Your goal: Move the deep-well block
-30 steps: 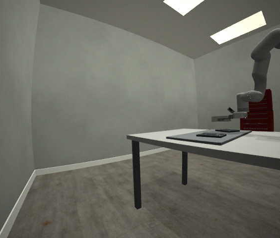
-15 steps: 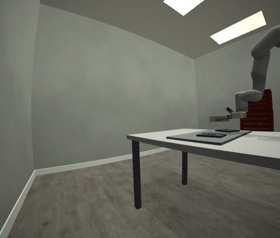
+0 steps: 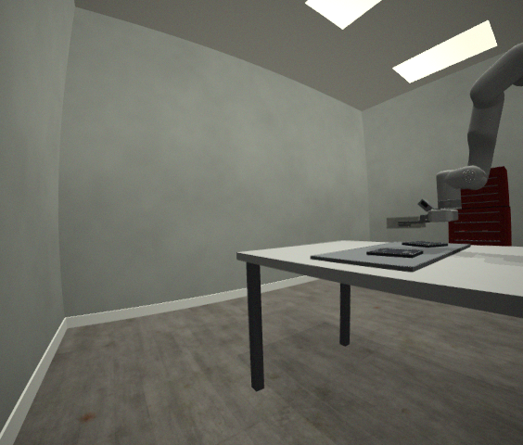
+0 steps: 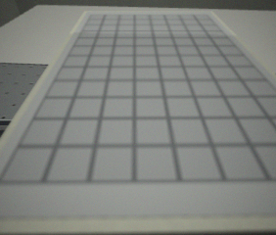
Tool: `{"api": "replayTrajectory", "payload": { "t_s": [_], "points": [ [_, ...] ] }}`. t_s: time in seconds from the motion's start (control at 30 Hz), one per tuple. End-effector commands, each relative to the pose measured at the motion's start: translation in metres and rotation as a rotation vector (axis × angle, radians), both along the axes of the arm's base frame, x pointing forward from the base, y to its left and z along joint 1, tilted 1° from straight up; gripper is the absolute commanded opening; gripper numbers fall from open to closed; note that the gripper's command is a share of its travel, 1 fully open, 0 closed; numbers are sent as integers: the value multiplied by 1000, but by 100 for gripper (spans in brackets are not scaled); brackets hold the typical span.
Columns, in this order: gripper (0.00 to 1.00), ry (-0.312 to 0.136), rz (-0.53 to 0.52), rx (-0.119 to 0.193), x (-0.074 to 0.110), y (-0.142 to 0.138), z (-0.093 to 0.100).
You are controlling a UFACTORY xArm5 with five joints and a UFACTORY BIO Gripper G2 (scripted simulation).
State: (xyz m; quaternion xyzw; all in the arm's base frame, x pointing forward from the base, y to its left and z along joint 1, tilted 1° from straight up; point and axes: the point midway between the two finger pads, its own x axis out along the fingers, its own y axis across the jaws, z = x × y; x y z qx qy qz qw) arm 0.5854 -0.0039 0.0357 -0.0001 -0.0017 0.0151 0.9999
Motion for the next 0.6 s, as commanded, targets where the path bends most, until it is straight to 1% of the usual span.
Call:
{"api": "replayTrajectory", "payload": {
  "t_s": [0.0,0.27,0.33,0.57],
  "points": [
    [0,-5,-1,13,1,18,2],
    [0,-5,-1,14,1,45,2],
    [0,-5,-1,14,1,45,2],
    [0,-5,-1,14,1,68,3]
  ]
}}
